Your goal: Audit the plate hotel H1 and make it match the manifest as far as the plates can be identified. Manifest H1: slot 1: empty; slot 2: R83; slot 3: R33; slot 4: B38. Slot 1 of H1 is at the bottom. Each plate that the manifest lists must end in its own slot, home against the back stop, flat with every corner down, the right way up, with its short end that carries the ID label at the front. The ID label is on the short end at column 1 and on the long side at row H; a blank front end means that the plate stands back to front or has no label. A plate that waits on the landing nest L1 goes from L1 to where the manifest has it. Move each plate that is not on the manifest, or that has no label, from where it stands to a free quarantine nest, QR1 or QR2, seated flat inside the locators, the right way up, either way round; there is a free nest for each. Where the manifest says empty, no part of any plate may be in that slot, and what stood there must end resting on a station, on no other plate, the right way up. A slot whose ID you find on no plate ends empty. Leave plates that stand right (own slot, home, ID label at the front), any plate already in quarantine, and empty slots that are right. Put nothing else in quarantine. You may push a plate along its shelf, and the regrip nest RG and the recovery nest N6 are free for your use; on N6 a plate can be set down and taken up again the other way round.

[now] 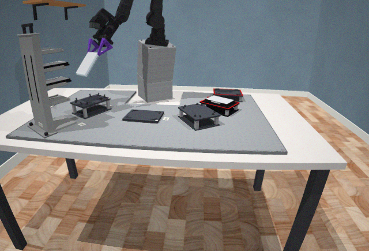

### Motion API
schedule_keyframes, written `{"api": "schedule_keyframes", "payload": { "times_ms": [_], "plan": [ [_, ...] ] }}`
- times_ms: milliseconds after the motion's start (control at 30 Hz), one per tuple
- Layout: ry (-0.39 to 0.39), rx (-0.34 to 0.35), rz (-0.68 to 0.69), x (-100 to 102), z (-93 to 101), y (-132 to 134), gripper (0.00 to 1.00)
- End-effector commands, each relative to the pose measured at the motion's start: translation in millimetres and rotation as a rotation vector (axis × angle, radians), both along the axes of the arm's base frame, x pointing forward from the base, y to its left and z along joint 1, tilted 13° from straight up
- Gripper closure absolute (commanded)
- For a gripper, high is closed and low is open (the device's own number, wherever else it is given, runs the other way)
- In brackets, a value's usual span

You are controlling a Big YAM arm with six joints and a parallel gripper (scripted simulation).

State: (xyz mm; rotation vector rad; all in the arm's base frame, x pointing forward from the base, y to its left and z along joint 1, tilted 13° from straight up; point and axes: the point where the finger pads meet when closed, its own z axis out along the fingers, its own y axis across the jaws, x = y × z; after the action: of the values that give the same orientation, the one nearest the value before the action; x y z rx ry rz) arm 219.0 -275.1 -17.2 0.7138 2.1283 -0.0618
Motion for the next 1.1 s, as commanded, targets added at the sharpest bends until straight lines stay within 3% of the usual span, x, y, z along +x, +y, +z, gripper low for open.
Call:
{"api": "schedule_keyframes", "payload": {
  "times_ms": [0, 333, 367, 633, 900, 933, 1067],
  "plan": [
    [-0.012, -0.014, -0.001, 3.4, 1.6, -2.0, 0.14],
    [-0.012, -0.015, -0.003, 3.6, -2.1, -2.2, 0.14],
    [-0.022, -0.04, 0.0, 5.4, 5.7, -4.8, 0.14],
    [-0.011, -0.012, 0.001, 4.7, -7.1, 0.6, 0.14],
    [-0.013, -0.017, 0.001, 6.4, -9.0, -1.4, 0.14],
    [-0.022, -0.04, -0.007, 5.3, -1.6, -6.6, 0.14],
    [-0.012, -0.015, -0.003, 5.5, -12.0, -0.8, 0.14]
  ]
}}
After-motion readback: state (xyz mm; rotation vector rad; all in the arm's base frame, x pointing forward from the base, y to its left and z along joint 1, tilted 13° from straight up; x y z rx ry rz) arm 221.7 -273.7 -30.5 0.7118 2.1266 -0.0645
